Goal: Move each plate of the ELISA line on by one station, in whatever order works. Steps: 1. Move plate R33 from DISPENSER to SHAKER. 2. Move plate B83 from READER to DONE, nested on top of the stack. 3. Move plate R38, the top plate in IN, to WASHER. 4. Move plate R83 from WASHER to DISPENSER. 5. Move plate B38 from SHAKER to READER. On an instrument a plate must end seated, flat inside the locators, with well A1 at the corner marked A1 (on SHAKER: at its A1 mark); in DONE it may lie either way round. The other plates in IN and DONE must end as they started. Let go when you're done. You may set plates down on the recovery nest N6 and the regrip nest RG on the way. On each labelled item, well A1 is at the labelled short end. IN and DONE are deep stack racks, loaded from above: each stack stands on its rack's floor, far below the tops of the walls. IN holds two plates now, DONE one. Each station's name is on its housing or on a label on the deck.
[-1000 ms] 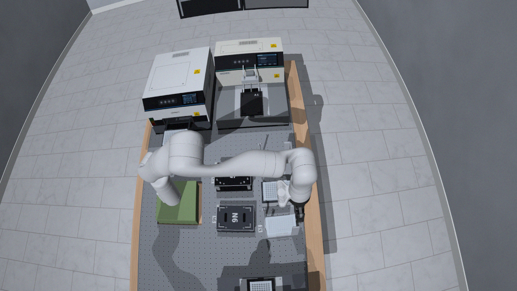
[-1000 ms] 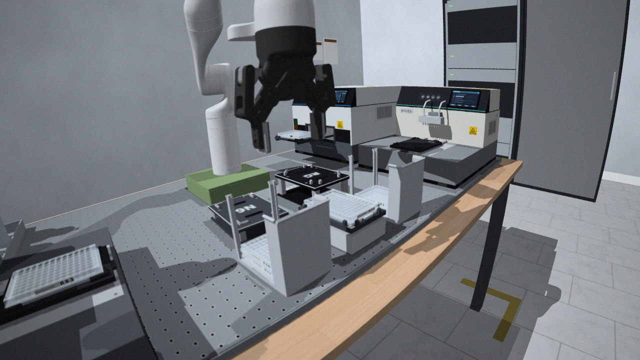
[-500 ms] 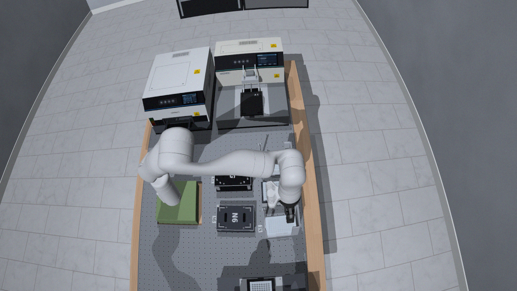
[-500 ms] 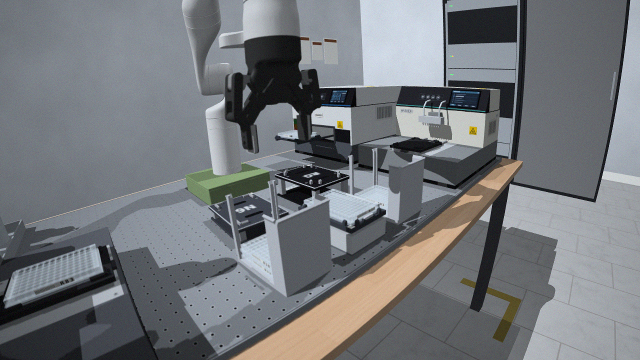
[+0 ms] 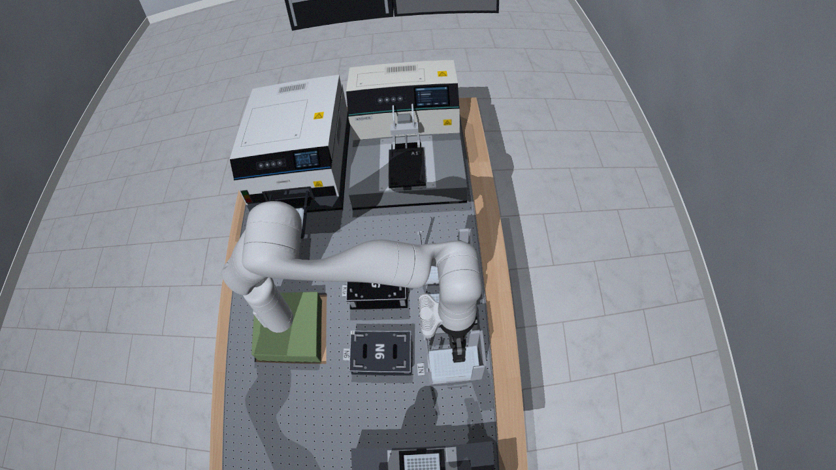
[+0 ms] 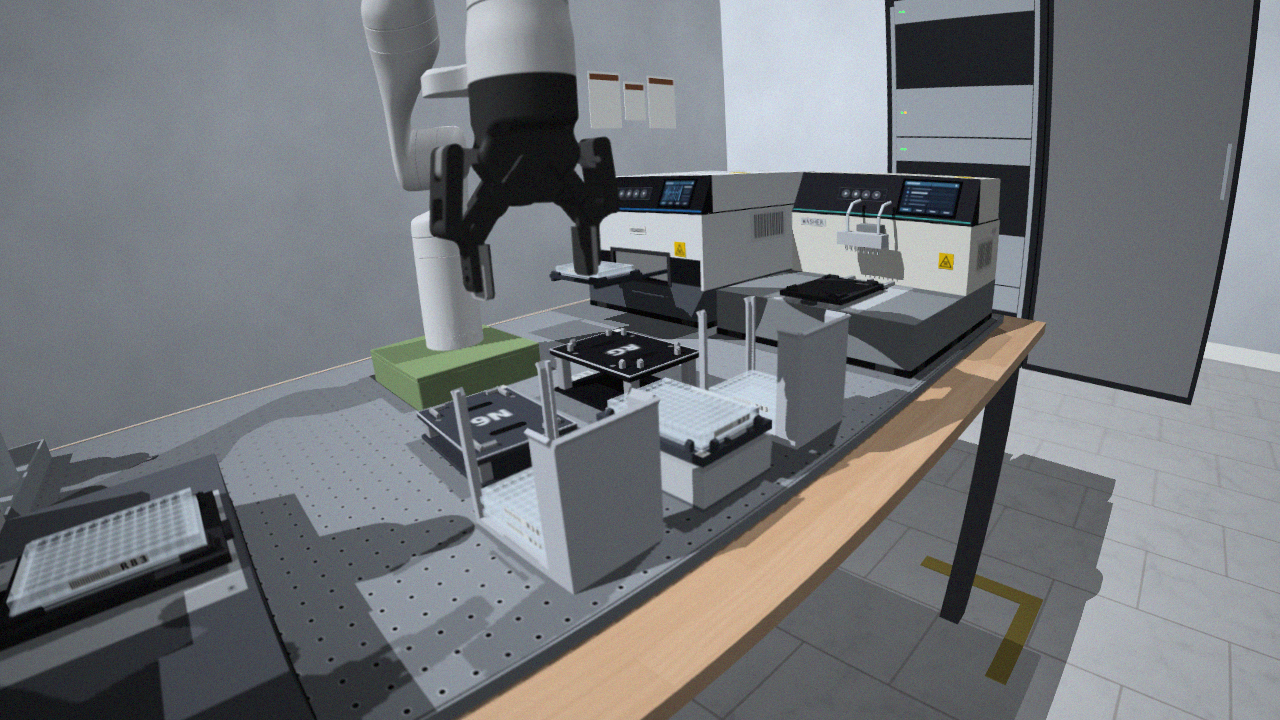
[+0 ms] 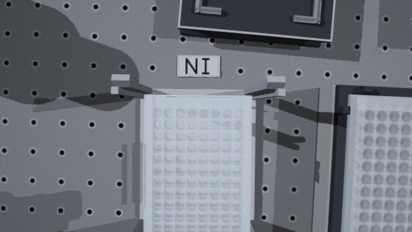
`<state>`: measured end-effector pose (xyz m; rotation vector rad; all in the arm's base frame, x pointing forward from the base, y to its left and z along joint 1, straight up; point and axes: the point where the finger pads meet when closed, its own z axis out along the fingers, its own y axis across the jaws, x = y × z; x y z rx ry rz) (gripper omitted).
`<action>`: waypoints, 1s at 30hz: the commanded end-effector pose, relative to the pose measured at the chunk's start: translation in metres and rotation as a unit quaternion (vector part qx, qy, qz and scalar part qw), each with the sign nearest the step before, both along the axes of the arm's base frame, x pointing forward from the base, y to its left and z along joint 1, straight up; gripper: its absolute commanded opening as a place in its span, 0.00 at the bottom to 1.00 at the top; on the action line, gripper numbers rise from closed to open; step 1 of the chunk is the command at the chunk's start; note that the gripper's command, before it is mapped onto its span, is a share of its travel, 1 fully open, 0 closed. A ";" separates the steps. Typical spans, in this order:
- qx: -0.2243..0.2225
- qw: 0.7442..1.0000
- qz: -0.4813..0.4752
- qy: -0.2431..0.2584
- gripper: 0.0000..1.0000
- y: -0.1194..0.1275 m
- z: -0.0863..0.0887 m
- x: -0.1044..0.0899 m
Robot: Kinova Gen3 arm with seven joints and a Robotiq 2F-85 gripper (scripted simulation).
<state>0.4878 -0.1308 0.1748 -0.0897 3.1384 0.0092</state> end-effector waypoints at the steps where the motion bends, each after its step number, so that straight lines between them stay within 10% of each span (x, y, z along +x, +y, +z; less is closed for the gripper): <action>1: 0.000 1.000 0.000 -0.002 1.00 0.000 0.002 0.000; 30: -0.002 1.000 -0.002 -0.002 1.00 -0.001 -0.028 0.000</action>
